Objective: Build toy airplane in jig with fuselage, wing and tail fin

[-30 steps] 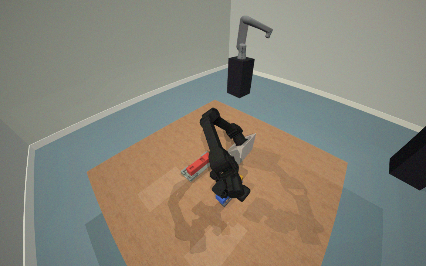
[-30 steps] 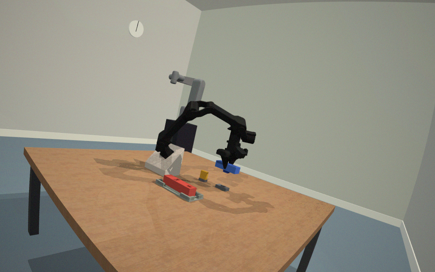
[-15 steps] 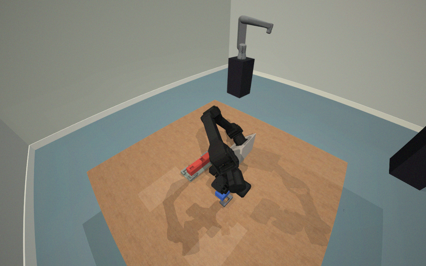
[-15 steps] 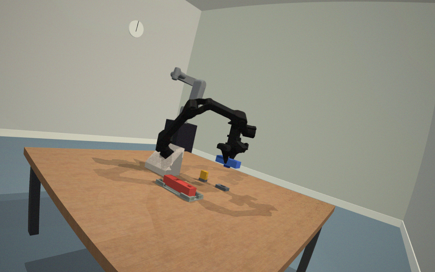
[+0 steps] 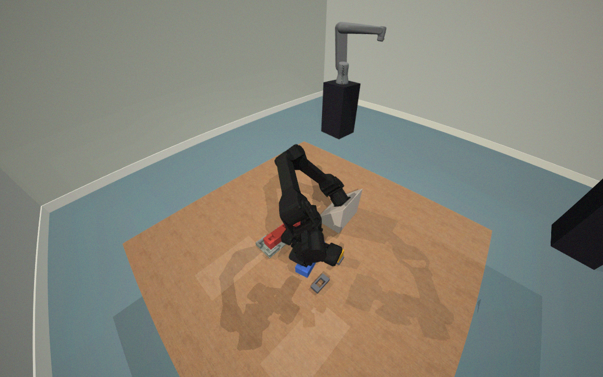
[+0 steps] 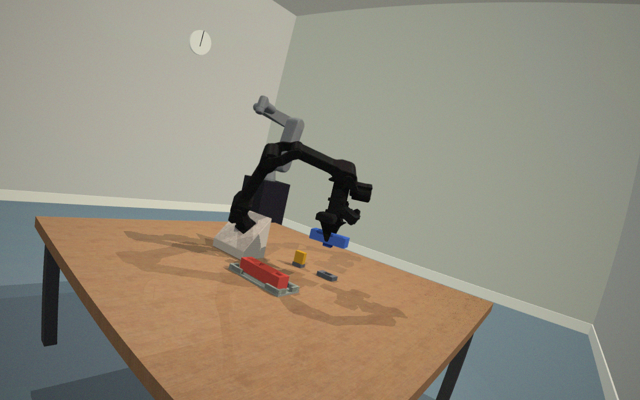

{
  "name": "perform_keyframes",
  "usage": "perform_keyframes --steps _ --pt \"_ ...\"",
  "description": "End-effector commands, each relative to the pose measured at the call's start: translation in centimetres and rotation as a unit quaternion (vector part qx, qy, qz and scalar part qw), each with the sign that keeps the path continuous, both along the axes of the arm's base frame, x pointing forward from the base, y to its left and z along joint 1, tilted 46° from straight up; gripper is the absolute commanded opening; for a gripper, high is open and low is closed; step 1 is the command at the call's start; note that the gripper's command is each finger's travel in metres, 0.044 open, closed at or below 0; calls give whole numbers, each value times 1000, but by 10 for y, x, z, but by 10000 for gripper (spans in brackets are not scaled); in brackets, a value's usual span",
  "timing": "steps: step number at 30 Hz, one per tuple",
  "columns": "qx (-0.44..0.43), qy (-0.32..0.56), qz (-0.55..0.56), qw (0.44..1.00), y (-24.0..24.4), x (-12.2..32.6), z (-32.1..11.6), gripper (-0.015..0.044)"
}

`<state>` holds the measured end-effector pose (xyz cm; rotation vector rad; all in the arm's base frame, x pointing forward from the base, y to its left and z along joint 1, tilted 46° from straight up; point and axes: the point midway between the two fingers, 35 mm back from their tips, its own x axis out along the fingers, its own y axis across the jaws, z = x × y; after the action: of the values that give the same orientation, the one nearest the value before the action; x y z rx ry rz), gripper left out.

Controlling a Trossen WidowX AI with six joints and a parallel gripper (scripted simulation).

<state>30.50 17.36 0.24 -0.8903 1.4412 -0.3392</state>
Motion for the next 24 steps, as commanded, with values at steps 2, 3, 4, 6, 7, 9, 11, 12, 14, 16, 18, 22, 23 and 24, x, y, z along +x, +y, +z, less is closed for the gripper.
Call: perform_keyframes --steps 2,3,4,6,7,9,11,12,14,16,18,22,23,24 --pt "-1 25 34 999 -11 2 16 0" --pt "-2 31 40 999 -13 2 18 0" --pt "-3 37 46 998 -16 2 20 0" --pt "-6 48 58 997 -21 3 25 0" --pt "-7 54 64 996 -24 3 27 0" --pt "-9 65 76 995 -29 3 31 0" --pt "-11 76 87 993 -34 3 35 0" --pt "-12 82 93 992 -36 3 37 0" --pt "-15 93 105 990 -42 2 41 0" --pt "-17 104 117 987 -47 2 45 0" --pt "-20 116 129 985 -52 2 49 0" --pt "-25 138 152 978 -63 0 57 0" --pt "-26 144 158 977 -66 0 59 0" --pt "-27 149 164 975 -68 -1 61 0"
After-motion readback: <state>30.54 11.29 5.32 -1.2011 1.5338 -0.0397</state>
